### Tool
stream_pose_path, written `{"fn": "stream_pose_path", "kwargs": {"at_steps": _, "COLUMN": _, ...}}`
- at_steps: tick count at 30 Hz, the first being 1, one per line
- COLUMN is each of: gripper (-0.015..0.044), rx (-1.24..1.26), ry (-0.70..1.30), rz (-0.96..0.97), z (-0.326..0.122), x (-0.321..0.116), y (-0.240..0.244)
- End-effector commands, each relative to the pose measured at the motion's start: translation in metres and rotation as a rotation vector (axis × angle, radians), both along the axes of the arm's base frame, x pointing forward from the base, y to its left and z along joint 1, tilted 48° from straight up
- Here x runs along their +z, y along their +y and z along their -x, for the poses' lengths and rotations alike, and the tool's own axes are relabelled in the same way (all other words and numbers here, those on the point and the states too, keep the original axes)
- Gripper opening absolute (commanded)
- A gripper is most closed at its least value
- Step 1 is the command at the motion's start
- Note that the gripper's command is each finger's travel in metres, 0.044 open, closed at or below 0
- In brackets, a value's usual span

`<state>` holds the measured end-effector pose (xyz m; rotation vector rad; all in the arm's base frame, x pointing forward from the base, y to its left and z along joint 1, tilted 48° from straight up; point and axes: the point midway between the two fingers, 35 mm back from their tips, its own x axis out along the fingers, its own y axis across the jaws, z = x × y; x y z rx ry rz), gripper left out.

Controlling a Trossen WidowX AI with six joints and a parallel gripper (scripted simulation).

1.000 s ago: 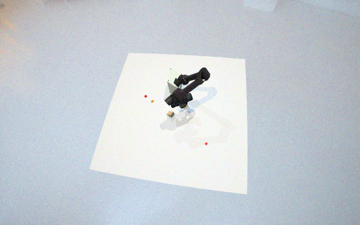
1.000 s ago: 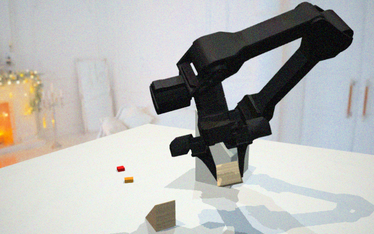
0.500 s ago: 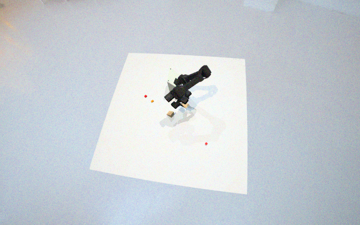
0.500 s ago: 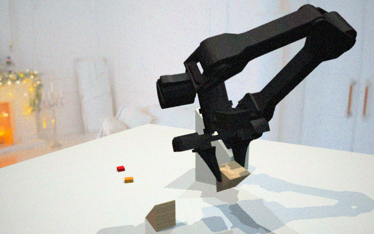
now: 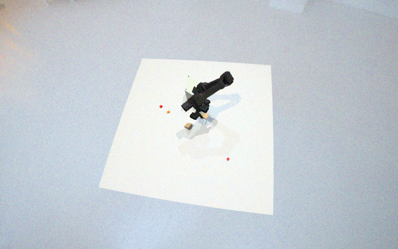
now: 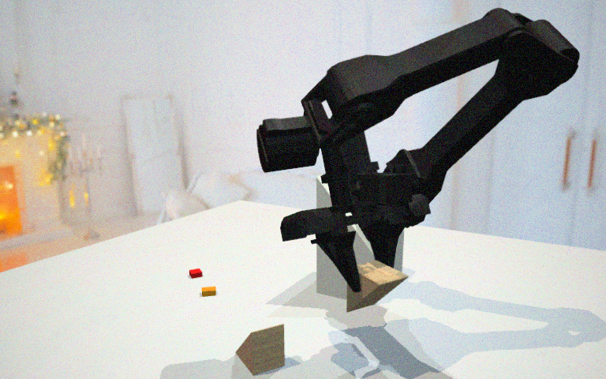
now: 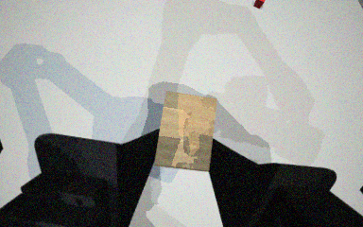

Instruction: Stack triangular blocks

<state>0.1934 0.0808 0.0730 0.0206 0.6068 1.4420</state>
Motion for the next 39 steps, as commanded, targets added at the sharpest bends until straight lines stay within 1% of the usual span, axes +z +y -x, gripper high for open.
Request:
{"fn": "stream_pose_path", "kwargs": {"at_steps": 1, "gripper": 0.0000, "rx": -0.008, "ry": -0.005, "rz": 0.008, "z": -0.008, "x": -0.003, "y": -0.008}}
{"fn": "stream_pose_path", "kwargs": {"at_steps": 21, "gripper": 0.0000, "rx": -0.016, "ry": 0.005, "rz": 0.042, "z": -0.050, "x": -0.041, "y": -0.077}}
{"fn": "stream_pose_path", "kwargs": {"at_steps": 39, "gripper": 0.0000, "rx": -0.005, "ry": -0.009, "rz": 0.019, "z": -0.060, "x": -0.087, "y": -0.141}}
